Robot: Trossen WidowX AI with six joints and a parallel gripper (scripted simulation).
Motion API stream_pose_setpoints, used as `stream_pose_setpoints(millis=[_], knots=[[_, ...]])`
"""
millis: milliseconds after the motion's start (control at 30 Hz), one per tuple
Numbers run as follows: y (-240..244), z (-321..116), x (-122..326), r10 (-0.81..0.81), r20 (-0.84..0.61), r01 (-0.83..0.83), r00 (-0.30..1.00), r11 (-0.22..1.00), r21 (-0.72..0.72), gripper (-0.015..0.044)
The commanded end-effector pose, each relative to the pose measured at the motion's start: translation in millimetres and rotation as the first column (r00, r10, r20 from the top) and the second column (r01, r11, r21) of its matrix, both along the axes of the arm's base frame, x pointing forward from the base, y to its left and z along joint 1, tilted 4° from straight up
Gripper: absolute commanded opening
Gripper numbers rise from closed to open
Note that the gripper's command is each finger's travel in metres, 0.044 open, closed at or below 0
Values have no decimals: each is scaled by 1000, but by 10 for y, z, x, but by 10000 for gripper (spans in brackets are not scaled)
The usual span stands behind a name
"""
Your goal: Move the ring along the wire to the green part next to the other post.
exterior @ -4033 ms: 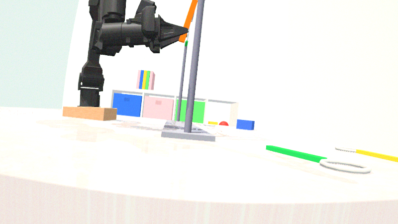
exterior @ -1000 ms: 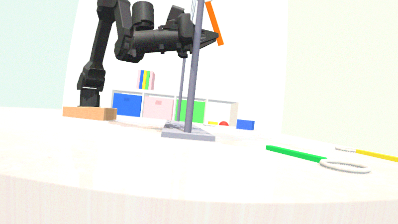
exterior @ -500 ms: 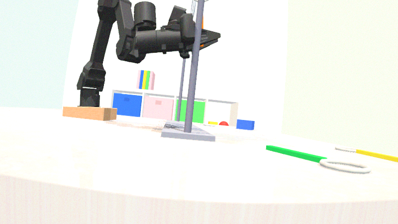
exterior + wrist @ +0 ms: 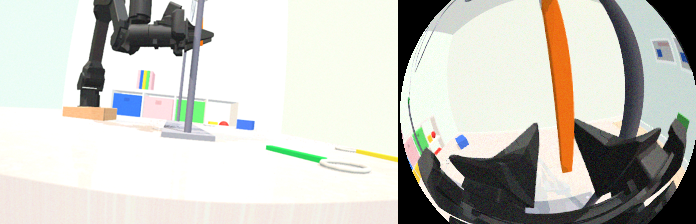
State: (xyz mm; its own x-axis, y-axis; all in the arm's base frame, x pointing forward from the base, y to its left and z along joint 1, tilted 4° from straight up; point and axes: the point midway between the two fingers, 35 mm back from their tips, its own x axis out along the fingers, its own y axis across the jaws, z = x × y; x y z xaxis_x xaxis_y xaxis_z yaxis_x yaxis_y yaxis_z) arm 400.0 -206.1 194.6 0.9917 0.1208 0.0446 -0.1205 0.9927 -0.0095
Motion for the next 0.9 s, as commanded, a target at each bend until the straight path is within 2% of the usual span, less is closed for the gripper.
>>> stream_pose_setpoints(millis=[0, 867], knots=[[9, -17, -76, 3, -36, -3, 999, 1000, 0, 160], [17, -24, -130, 4, -62, -4, 998, 1000, 2, 160]])
